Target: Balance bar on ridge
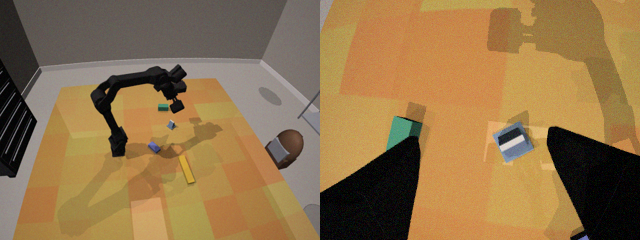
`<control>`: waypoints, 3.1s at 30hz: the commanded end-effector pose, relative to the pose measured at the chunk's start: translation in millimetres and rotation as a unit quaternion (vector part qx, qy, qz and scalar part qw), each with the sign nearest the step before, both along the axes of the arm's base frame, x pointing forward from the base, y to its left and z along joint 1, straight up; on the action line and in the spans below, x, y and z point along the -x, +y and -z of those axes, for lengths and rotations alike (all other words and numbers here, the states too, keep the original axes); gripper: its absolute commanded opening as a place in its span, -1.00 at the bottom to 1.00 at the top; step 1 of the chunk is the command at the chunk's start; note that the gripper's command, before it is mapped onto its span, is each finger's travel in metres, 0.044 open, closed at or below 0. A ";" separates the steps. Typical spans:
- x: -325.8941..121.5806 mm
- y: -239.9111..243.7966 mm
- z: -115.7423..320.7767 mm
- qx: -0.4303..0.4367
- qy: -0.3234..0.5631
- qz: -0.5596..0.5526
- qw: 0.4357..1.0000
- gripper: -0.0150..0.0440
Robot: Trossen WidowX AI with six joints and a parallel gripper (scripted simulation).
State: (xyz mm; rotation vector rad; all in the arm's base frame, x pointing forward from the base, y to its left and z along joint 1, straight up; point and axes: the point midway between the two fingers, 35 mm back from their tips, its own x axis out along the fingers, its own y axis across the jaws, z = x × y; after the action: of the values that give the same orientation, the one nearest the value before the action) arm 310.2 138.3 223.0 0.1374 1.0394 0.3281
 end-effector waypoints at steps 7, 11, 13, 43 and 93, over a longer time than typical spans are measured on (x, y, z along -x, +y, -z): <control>-25.8 -54.0 22.5 -0.013 0.075 0.164 0.984 0.58; -32.1 -75.7 30.8 -0.018 0.103 0.226 0.969 0.58; -34.7 -86.8 35.0 -0.021 0.116 0.257 0.959 0.58; -23.7 -249.5 93.9 -0.061 0.264 0.652 0.708 0.58; -18.9 -269.0 171.3 -0.065 0.276 0.696 0.660 0.58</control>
State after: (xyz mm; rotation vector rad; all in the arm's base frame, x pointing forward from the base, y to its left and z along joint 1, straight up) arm 329.8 -130.4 55.4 1.1578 1.2073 -1.1270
